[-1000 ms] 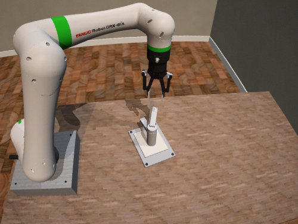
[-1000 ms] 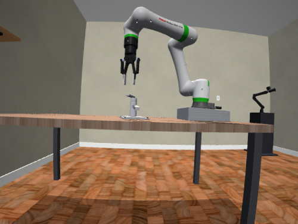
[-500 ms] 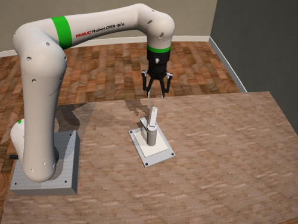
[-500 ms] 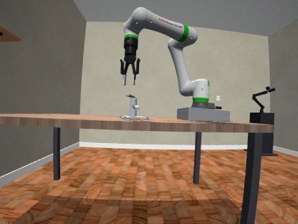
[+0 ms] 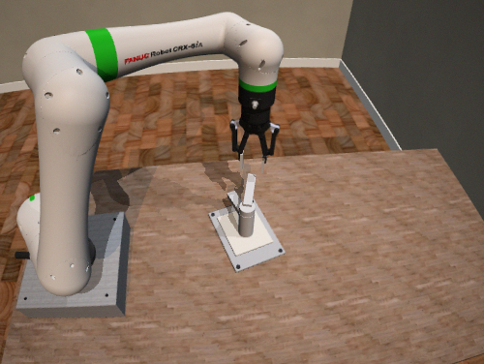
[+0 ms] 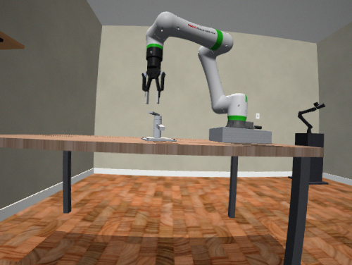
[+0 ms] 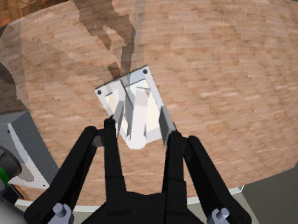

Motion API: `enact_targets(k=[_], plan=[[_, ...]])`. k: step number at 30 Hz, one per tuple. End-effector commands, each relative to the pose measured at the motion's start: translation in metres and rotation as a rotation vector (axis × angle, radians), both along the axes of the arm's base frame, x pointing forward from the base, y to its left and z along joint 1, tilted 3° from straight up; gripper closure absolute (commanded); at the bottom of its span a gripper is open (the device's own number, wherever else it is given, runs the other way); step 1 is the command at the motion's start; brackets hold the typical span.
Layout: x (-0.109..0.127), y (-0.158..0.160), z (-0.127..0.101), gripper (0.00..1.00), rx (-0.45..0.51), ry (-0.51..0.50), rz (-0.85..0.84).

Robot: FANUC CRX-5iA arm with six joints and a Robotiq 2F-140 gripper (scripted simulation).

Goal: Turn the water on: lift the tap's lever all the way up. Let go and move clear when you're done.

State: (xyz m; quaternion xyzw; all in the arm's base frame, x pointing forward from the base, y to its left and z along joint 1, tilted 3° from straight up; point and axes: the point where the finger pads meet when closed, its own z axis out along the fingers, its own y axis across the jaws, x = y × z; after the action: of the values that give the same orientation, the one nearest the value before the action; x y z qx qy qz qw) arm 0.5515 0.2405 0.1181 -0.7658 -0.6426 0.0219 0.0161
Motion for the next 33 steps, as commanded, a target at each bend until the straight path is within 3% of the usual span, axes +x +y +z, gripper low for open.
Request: enact_targets(k=[1, 15, 33], plan=[[0.0, 0.0, -0.002, 0.63, 0.0, -0.001, 0.0], [-0.001, 0.0, -0.025, 0.63, 0.0, -0.001, 0.0], [-0.002, 0.0, -0.034, 0.63, 0.0, -0.001, 0.0]])
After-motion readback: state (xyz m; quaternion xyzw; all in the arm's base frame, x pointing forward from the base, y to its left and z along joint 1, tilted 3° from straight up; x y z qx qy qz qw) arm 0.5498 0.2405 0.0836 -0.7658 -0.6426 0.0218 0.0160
